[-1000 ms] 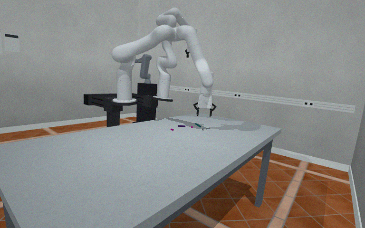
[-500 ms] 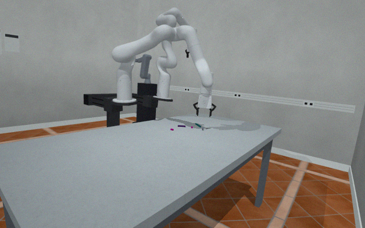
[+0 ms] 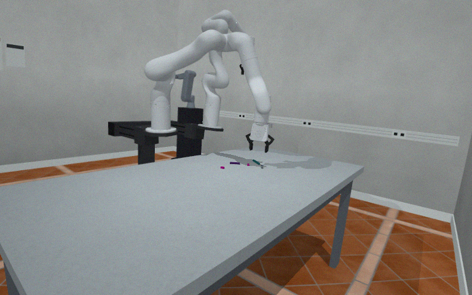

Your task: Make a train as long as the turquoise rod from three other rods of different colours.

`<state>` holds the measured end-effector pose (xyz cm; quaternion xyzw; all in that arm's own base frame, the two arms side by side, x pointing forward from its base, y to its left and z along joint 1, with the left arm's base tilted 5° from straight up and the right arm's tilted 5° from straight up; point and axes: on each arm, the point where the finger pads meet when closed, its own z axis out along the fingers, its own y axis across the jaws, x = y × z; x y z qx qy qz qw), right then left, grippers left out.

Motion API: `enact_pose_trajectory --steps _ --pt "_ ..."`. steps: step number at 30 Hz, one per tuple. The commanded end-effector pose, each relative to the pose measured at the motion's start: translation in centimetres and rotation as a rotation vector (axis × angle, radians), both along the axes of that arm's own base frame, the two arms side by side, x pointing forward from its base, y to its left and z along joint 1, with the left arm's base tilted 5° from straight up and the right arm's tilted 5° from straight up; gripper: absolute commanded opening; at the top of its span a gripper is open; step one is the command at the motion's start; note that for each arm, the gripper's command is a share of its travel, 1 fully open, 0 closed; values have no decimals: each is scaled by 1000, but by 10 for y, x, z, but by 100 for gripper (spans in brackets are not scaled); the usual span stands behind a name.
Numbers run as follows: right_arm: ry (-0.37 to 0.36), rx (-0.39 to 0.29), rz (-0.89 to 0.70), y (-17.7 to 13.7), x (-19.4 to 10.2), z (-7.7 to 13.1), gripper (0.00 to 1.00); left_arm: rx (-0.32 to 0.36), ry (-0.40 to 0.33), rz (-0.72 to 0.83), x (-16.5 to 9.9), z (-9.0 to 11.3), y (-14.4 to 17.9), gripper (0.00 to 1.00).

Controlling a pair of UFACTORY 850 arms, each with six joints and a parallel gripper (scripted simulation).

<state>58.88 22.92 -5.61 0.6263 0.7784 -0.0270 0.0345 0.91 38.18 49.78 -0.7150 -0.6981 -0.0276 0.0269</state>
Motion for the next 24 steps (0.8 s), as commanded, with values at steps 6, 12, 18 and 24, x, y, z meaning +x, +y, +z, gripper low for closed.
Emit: enact_pose_trajectory --steps 6,12,18,24 --pt "-64 -23 -267 -10 -24 -5 100 2 0 0 0 1 0 100" --pt "-82 -17 -414 -15 -40 -8 100 2 0 0 0 1 0 100" --pt "-92 -11 -512 -18 -52 -10 100 2 0 0 0 1 0 100" --pt "-104 2 -696 -23 -74 -13 100 2 0 0 0 1 0 100"
